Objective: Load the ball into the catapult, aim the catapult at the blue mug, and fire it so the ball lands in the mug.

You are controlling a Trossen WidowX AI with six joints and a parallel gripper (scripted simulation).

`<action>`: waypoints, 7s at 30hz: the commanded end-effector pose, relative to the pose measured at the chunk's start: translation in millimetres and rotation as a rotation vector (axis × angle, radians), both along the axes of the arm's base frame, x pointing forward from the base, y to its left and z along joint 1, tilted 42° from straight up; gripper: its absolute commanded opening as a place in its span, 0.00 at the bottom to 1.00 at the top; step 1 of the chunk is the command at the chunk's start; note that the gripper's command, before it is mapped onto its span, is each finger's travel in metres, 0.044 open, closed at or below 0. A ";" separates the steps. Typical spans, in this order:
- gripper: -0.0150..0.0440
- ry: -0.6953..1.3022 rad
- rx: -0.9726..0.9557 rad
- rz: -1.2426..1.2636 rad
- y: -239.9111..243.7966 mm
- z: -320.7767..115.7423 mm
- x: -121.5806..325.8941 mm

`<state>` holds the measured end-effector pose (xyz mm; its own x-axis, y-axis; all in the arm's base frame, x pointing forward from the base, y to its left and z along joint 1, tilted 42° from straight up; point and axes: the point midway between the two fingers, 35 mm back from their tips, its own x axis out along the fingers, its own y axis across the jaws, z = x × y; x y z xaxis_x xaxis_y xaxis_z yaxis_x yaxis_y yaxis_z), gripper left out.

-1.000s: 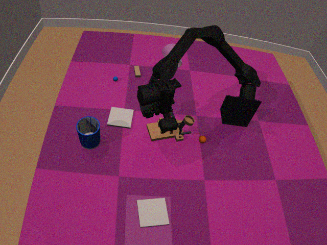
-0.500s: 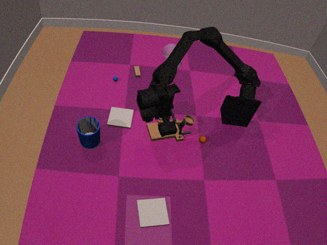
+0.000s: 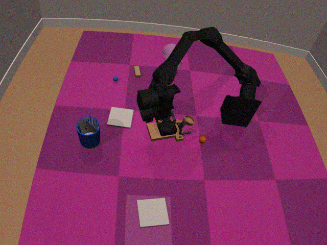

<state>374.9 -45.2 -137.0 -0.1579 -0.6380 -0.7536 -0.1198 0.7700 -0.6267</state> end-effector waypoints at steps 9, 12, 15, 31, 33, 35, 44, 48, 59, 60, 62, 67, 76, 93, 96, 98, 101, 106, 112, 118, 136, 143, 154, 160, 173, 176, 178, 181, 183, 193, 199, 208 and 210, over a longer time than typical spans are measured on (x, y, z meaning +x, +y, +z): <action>0.25 0.000 0.002 0.000 32.5 37.6 7.9; 0.25 0.000 0.002 0.000 32.5 37.6 7.9; 0.25 0.000 0.001 0.003 30.6 35.8 9.5; 0.25 0.001 0.000 0.005 14.1 16.4 6.9; 0.25 0.001 0.000 0.005 11.9 13.9 6.4; 0.25 0.001 0.000 0.006 9.8 11.5 5.9; 0.25 0.001 -0.001 0.006 0.3 0.7 3.4; 0.25 0.009 0.001 -0.007 0.7 1.8 1.5; 0.65 0.009 0.001 -0.007 0.7 1.8 1.5; 0.70 0.009 0.001 -0.007 0.7 1.8 1.5; 0.79 0.009 0.001 -0.007 0.7 1.8 1.5; 1.00 0.009 0.003 -0.007 15.9 18.4 7.7; 1.00 0.009 0.003 0.004 54.4 60.8 16.6; 1.00 0.001 0.000 0.006 32.8 38.1 7.5; 1.00 0.001 0.000 0.006 32.8 38.1 7.5; 1.00 0.001 0.000 0.006 32.2 37.3 7.4; 1.00 0.001 0.000 0.006 29.4 34.0 7.0; 1.00 0.001 0.000 0.006 24.1 27.7 6.1; 1.00 0.001 0.000 0.006 17.8 20.3 4.8; 1.00 0.001 -0.001 0.006 11.5 13.0 3.2; 0.87 0.000 0.002 0.000 0.3 0.4 -0.3; 0.56 0.000 0.002 0.000 0.3 0.4 -0.3; 0.25 0.000 0.002 0.001 25.2 29.2 6.3; 0.25 0.000 0.002 0.002 31.9 37.3 8.3; 0.25 0.001 0.001 0.004 19.8 23.0 7.1; 0.25 0.001 0.001 0.004 16.6 19.2 6.6; 0.25 0.001 0.001 0.005 14.4 16.7 6.2; 0.25 0.001 0.000 0.005 11.2 13.0 5.7; 0.25 0.001 0.000 0.005 9.0 10.5 5.2; 0.25 0.008 0.001 -0.008 0.8 2.1 1.4; 0.34 0.008 0.001 -0.008 0.8 2.1 1.4; 0.74 0.008 0.001 -0.008 0.8 2.1 1.4; 0.83 0.008 0.001 -0.008 0.8 2.1 1.4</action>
<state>375.8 -45.1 -135.6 -0.1706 -0.6364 -0.7523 -0.1217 0.7712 -0.6248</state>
